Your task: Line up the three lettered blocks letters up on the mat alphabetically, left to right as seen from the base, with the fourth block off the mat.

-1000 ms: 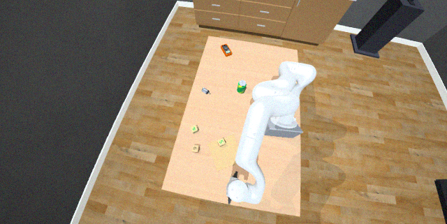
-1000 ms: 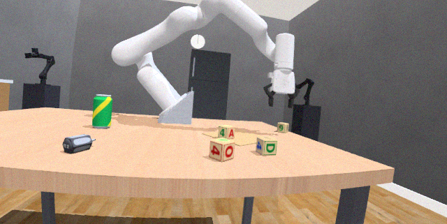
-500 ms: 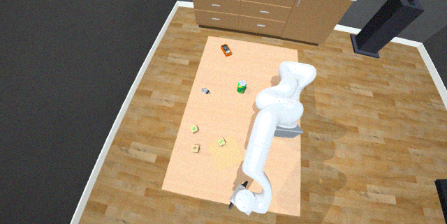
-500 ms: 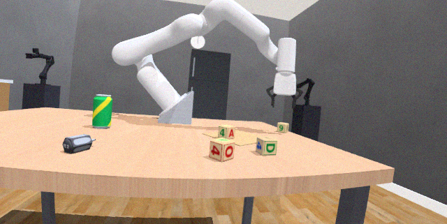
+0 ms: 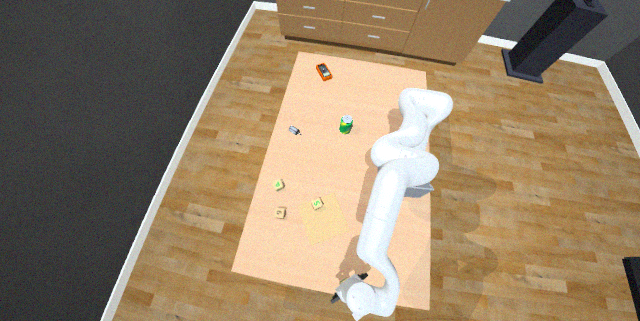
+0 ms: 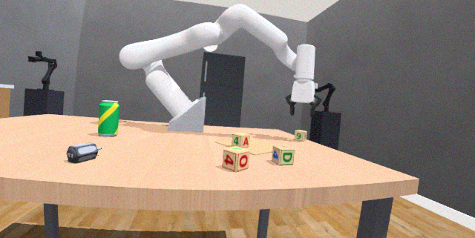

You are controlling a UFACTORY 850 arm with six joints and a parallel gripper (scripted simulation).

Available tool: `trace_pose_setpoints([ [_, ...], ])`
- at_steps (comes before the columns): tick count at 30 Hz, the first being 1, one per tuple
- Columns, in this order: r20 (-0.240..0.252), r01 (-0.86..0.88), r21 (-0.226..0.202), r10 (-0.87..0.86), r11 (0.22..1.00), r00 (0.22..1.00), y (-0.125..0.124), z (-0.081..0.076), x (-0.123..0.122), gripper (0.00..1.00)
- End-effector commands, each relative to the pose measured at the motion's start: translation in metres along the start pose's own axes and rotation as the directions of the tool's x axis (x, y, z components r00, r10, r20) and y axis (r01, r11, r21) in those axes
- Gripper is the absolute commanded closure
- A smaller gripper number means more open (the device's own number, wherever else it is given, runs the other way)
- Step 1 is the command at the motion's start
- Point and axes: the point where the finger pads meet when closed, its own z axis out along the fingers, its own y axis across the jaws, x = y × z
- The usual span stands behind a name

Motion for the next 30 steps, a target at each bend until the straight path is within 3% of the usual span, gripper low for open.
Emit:
trace_pose_setpoints([
  [1, 0.001, -0.066, 0.0, 0.066, 0.998, 0.998, -0.0006, -0.0006, 0.0082, 0.0],
  [5, 0.001, -0.072, 0.001, 0.072, 0.997, 0.997, -0.0008, -0.0005, 0.009, 0.0],
  [6, 0.001, -0.072, 0.001, 0.072, 0.997, 0.997, -0.0008, -0.0005, 0.009, 0.13],
  [30, 0.001, -0.072, 0.001, 0.072, 0.997, 0.997, -0.0008, -0.0004, 0.009, 0.13],
])
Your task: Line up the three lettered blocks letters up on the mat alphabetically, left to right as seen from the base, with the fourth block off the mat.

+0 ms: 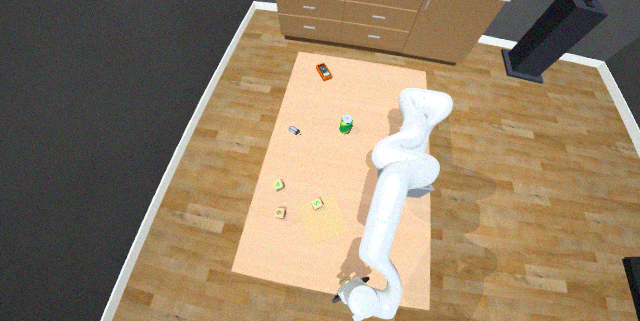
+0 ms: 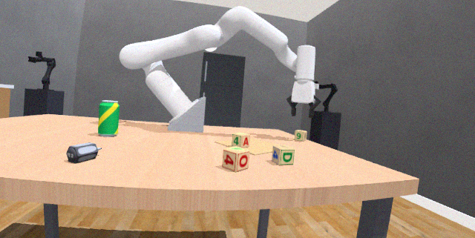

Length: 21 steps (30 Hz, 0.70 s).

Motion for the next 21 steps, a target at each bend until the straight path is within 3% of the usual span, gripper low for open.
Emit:
trace_pose_setpoints([
  [1, -0.002, -0.001, -0.002, 0.001, 1.0, 1.0, 0.001, -0.002, 0.0, 0.13],
  [21, -0.001, -0.001, -0.002, 0.001, 1.0, 1.0, 0.001, 0.014, 0.001, 0.13],
])
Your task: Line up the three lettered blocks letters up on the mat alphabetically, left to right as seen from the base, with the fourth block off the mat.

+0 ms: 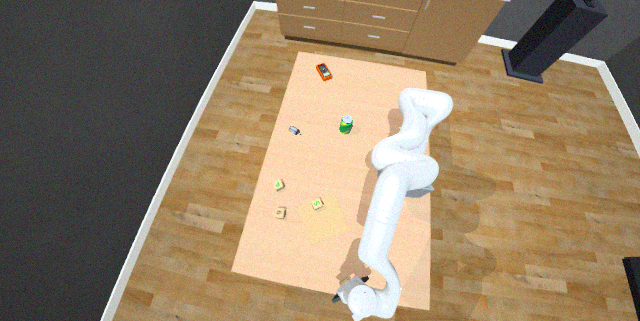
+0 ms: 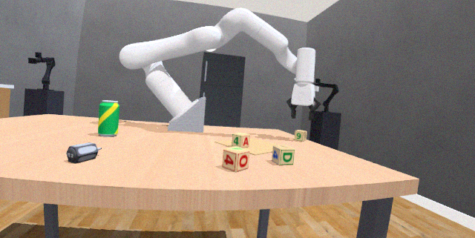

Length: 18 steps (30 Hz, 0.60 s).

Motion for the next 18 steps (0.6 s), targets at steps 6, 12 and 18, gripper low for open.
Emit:
trace_pose_setpoints([
  [6, -0.002, -0.001, -0.002, 0.001, 1.0, 1.0, 0.001, 0.013, 0.001, 0.13],
  [12, -0.002, -0.001, -0.002, 0.001, 1.0, 1.0, 0.002, 0.019, 0.001, 0.13],
  [18, -0.002, -0.001, -0.002, 0.001, 1.0, 1.0, 0.002, 0.028, 0.001, 0.13],
])
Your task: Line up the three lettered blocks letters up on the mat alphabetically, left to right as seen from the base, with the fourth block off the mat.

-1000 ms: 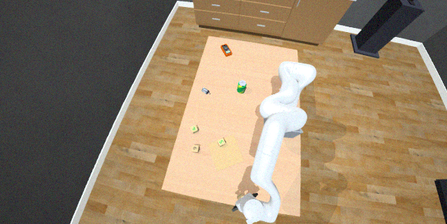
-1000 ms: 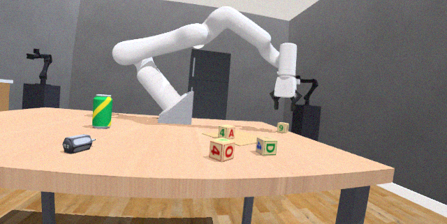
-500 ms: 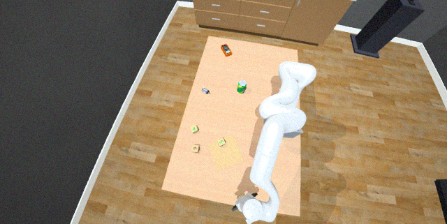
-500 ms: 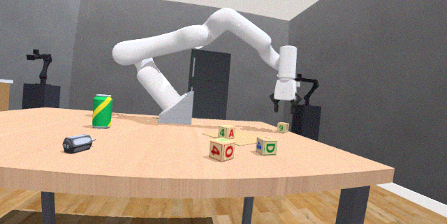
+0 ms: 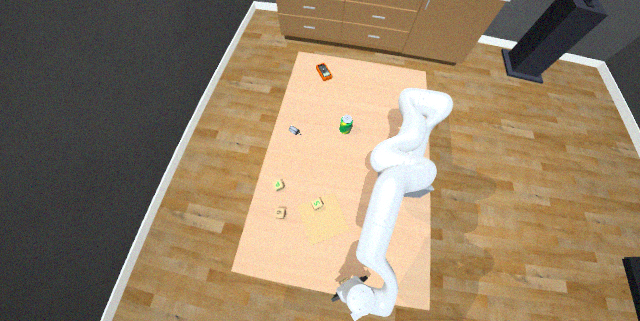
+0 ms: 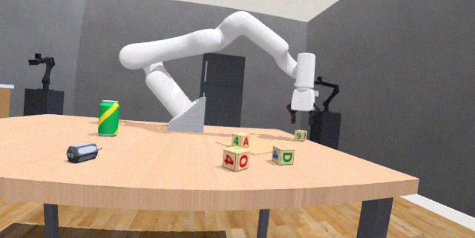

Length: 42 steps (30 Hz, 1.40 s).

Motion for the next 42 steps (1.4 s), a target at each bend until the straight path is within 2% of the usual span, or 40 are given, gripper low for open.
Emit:
trace_pose_setpoints([
  [1, -0.002, -0.001, -0.003, 0.001, 1.0, 1.0, 0.001, 0.004, 0.0, 0.13],
  [15, -0.002, -0.001, -0.003, 0.001, 1.0, 1.0, 0.001, 0.013, 0.001, 0.13],
  [34, -0.002, -0.001, -0.003, 0.001, 1.0, 1.0, 0.002, 0.015, 0.001, 0.13],
  [42, -0.002, -0.001, -0.003, 0.001, 1.0, 1.0, 0.002, 0.024, 0.001, 0.13],
])
